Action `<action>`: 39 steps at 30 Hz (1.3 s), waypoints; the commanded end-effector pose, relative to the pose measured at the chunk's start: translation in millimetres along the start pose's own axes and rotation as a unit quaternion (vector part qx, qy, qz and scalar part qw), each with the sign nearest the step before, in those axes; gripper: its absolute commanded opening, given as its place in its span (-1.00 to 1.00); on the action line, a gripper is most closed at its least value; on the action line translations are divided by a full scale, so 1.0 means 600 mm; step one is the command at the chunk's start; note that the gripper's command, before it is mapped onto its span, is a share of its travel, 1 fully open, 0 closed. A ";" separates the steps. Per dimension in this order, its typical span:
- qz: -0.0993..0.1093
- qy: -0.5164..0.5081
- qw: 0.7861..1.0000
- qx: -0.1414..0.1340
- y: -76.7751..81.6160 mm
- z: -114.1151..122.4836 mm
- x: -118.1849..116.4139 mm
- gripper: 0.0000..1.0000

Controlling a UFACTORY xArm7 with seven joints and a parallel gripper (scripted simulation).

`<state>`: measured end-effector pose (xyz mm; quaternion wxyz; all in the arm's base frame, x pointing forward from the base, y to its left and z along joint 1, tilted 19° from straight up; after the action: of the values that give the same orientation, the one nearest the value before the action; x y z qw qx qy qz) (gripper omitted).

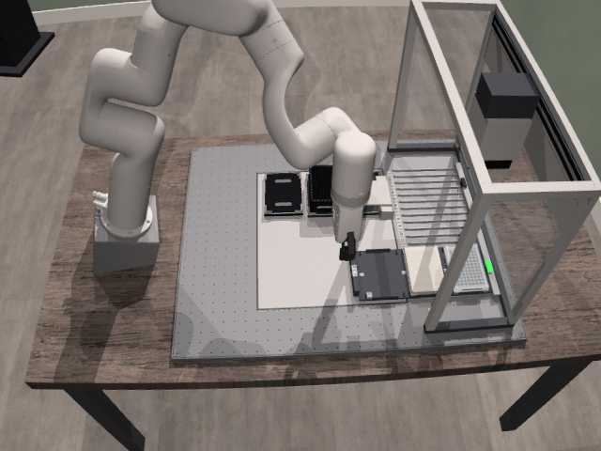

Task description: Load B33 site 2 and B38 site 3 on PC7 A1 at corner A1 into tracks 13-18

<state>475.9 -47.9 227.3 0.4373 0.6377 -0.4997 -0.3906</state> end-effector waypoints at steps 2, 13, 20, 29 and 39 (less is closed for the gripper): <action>0.001 0.000 1.000 0.002 0.016 -0.002 0.002 0.63; 0.001 0.000 1.000 0.002 0.041 -0.002 0.002 0.63; 0.001 0.000 1.000 0.002 0.047 -0.002 0.001 0.63; 0.001 0.000 1.000 0.002 0.047 -0.002 0.001 0.63; 0.001 0.000 1.000 0.002 0.047 -0.002 0.001 0.63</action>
<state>467.8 -51.0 252.3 0.4373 0.6376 -0.4998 -0.3905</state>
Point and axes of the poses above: the point where the finger pads meet when closed, its own y axis back along the fingers, its own x axis across the jaws, z = x × y, the point moved 2 cm from there along y, back along the fingers, and after that the axes turned 1 degree about -y, right-handed, at the moved point
